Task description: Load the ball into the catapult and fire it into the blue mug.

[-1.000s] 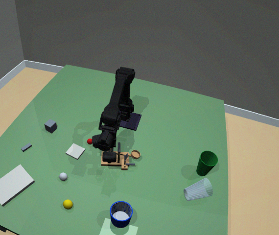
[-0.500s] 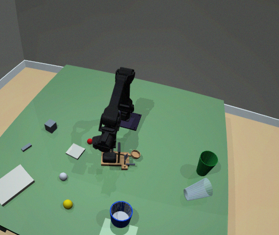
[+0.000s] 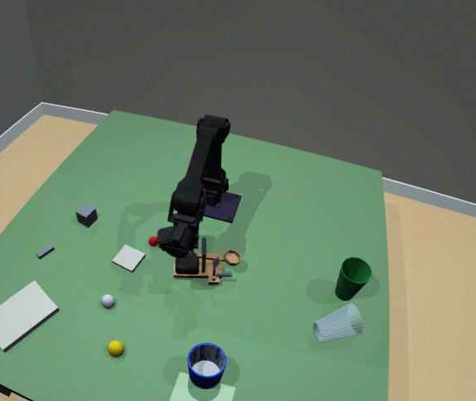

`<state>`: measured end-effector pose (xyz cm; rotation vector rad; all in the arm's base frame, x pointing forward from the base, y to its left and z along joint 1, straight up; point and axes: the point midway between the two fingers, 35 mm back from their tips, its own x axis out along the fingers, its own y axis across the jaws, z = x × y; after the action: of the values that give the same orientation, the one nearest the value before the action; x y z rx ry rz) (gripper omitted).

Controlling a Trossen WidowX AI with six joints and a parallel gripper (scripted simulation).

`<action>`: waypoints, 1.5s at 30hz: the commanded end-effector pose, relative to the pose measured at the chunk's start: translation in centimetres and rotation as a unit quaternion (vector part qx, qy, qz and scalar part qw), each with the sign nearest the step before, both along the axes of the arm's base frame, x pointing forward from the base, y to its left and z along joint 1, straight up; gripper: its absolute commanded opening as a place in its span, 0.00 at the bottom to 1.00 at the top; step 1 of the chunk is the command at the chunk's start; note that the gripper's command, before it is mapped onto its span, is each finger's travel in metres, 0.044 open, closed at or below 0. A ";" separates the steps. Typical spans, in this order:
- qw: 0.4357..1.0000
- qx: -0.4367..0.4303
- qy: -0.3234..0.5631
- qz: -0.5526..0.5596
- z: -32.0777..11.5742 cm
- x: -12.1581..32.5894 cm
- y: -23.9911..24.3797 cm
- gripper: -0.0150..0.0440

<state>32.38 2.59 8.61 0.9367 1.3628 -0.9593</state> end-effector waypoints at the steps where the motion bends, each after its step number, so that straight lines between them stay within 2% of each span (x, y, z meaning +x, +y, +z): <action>1: 1.000 0.002 -0.026 0.000 3.4 0.6 0.0 0.25; 5: 1.000 0.002 -0.026 0.011 3.4 0.6 0.3 0.25; 14: 0.986 0.003 -0.024 0.163 3.3 0.3 3.2 0.25; 24: 0.945 0.005 -0.023 0.327 3.2 0.5 7.1 0.25; 45: 0.941 0.005 -0.024 0.338 1.2 1.1 8.0 0.25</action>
<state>33.49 10.47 10.41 0.4284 1.4962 -0.4034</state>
